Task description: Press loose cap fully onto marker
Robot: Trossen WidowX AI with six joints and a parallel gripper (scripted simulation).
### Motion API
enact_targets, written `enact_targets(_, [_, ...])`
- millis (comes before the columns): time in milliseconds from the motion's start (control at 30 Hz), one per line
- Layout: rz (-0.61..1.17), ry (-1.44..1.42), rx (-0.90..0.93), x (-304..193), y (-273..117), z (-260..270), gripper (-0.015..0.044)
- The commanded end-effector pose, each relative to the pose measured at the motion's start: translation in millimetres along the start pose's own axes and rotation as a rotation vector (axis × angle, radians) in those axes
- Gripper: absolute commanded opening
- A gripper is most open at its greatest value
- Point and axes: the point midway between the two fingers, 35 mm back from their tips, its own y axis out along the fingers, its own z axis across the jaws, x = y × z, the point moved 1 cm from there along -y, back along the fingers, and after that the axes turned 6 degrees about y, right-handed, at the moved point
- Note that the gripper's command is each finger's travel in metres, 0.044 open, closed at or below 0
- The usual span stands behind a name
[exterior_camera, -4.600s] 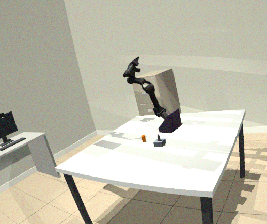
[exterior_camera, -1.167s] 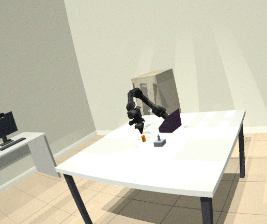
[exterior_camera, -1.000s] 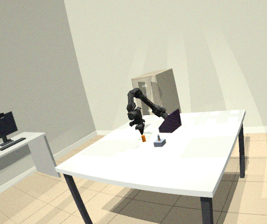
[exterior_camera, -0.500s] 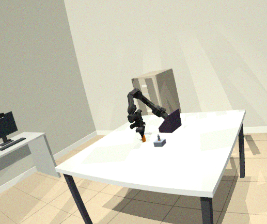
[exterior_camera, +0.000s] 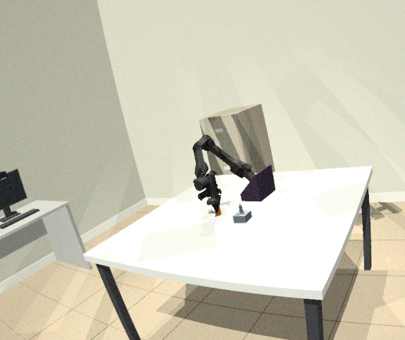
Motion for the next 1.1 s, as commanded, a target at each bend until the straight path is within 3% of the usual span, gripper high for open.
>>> enact_targets(0, [-0.001, -0.011, -0.009, -2, 8, -2, 0.0258])
enact_targets(100, [-0.001, -0.011, -0.009, -2, 9, -2, 0.0258])
enact_targets(233, [-0.001, -0.011, -0.009, -1, 9, -2, 0.0153])
enact_targets(533, [-0.001, -0.011, -0.009, -1, 9, -2, 0.0093])
enact_targets(667, [0.000, -0.011, -0.009, -1, 3, -1, 0.0000])
enact_targets(1067, [0.002, -0.011, -0.008, -2, -29, 1, 0.0000])
